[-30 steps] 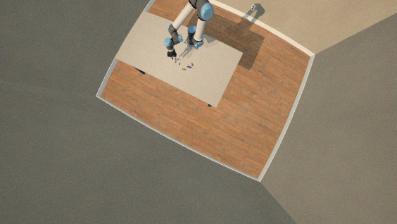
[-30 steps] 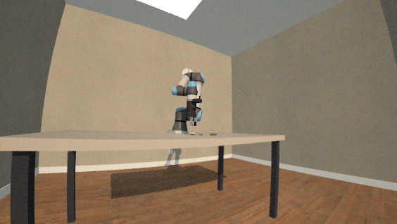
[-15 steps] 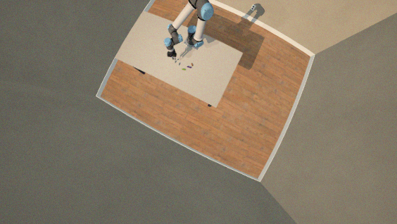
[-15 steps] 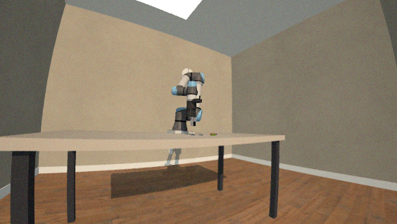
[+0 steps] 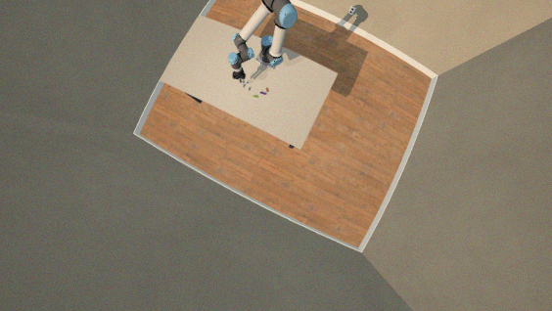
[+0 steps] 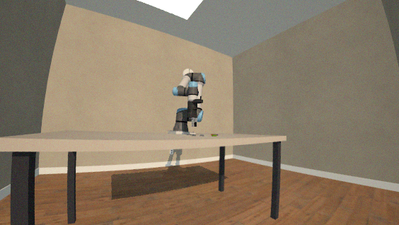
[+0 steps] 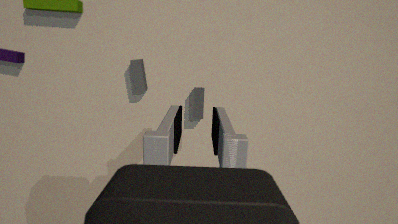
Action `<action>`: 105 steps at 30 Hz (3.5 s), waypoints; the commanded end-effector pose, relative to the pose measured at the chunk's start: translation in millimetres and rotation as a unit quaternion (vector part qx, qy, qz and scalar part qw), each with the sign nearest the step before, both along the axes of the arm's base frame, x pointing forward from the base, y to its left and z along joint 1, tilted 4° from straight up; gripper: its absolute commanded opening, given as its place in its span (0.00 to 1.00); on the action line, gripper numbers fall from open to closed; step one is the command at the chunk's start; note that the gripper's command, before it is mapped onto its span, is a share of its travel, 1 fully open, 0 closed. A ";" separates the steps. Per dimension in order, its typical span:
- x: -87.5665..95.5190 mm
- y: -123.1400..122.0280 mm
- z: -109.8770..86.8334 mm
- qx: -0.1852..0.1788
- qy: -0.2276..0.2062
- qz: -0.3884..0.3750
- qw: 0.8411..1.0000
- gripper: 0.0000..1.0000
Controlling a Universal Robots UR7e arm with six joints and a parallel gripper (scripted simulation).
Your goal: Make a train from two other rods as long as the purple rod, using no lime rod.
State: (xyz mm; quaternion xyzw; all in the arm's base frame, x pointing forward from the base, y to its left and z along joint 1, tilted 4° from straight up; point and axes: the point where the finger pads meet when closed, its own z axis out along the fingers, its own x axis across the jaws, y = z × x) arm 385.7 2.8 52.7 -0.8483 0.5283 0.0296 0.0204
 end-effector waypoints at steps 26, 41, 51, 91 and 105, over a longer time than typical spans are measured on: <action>-0.2 1.0 -21.6 0.000 -0.001 0.000 1.000 0.54; -0.8 2.1 -41.3 0.000 -0.001 0.000 1.000 0.54; -1.0 2.6 -48.7 0.000 -0.001 0.000 1.000 0.54; -1.1 2.7 -51.5 0.000 -0.001 0.000 1.000 0.54; -1.1 2.8 -52.5 0.000 -0.001 0.000 1.000 0.54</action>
